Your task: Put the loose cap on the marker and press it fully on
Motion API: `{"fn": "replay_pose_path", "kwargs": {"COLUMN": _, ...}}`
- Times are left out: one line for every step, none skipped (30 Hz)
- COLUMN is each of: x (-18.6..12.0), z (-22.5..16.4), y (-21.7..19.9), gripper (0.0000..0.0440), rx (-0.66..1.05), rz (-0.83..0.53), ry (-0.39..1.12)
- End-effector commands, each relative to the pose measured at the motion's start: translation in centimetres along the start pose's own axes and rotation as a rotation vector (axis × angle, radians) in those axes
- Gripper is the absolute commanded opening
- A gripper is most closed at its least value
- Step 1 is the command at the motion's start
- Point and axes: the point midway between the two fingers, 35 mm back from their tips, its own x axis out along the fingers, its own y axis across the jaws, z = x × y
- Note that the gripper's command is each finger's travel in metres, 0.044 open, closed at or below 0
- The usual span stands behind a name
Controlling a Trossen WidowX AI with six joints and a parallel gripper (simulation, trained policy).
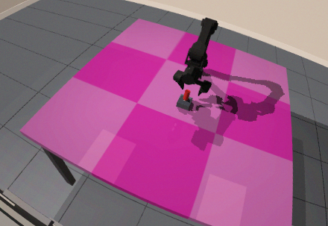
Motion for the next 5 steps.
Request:
{"fn": "replay_pose_path", "kwargs": {"x": -1.8, "z": -0.4, "y": -0.4, "gripper": 0.0440, "rx": -0.012, "rz": -0.020, "ry": 0.057}}
{"fn": "replay_pose_path", "kwargs": {"x": -2.2, "z": -0.5, "y": -0.5, "gripper": 0.0440, "rx": -0.014, "rz": -0.023, "ry": 0.066}}
{"fn": "replay_pose_path", "kwargs": {"x": -2.5, "z": -0.5, "y": -0.5, "gripper": 0.0440, "rx": -0.017, "rz": -0.027, "ry": 0.076}}
{"fn": "replay_pose_path", "kwargs": {"x": -2.8, "z": -0.6, "y": -0.6, "gripper": 0.0440, "rx": -0.020, "rz": -0.031, "ry": 0.085}}
{"fn": "replay_pose_path", "kwargs": {"x": -3.1, "z": -0.6, "y": -0.6, "gripper": 0.0440, "rx": -0.023, "rz": -0.034, "ry": 0.093}}
